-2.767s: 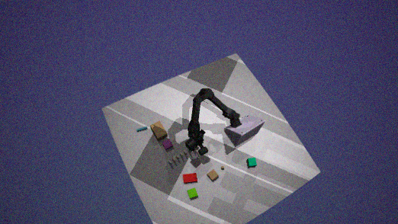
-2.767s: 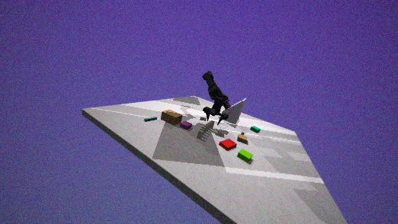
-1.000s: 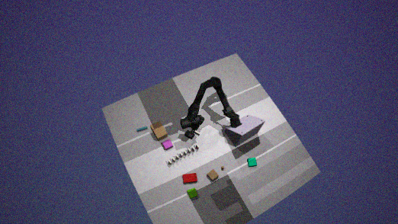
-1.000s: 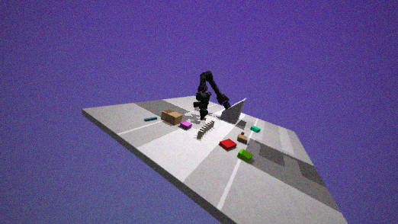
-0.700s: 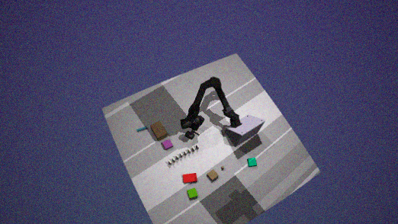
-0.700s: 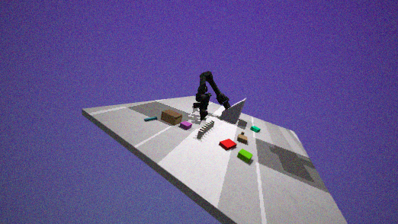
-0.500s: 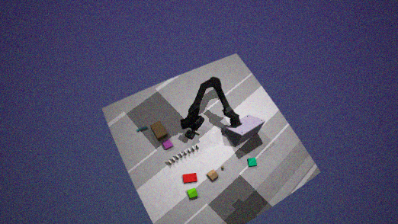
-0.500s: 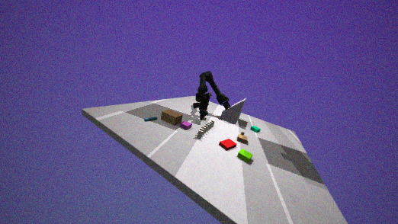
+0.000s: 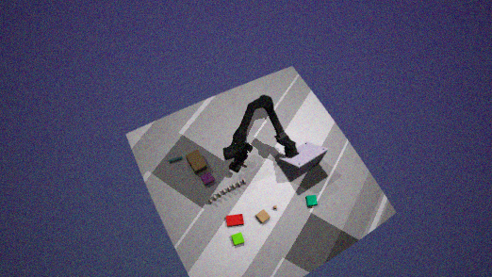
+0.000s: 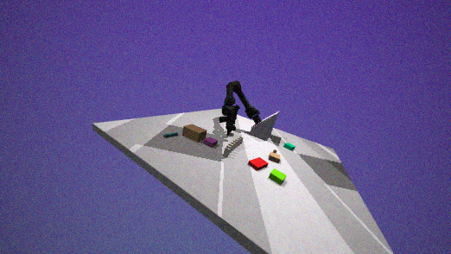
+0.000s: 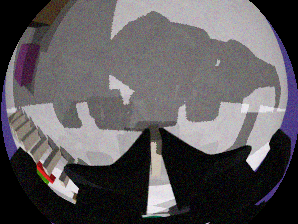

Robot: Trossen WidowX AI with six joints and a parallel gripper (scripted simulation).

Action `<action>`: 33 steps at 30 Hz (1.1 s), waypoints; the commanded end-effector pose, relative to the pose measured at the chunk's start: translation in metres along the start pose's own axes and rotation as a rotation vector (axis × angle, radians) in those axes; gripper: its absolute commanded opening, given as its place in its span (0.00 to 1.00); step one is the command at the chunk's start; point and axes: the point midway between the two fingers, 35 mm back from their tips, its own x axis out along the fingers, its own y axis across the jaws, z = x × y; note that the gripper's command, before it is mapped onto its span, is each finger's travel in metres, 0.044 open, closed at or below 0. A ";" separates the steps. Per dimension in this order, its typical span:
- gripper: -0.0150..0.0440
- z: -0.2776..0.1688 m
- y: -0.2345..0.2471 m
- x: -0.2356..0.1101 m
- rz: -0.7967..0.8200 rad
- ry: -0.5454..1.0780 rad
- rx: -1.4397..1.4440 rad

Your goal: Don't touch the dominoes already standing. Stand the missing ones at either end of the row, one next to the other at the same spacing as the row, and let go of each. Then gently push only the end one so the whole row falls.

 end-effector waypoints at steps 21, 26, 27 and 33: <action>0.29 0.038 -0.048 -0.110 0.018 0.012 -0.408; 0.29 0.054 -0.093 -0.111 0.015 0.006 -0.737; 0.29 0.057 -0.103 -0.111 0.013 0.004 -0.804; 0.29 0.061 -0.135 -0.113 0.001 -0.002 -1.034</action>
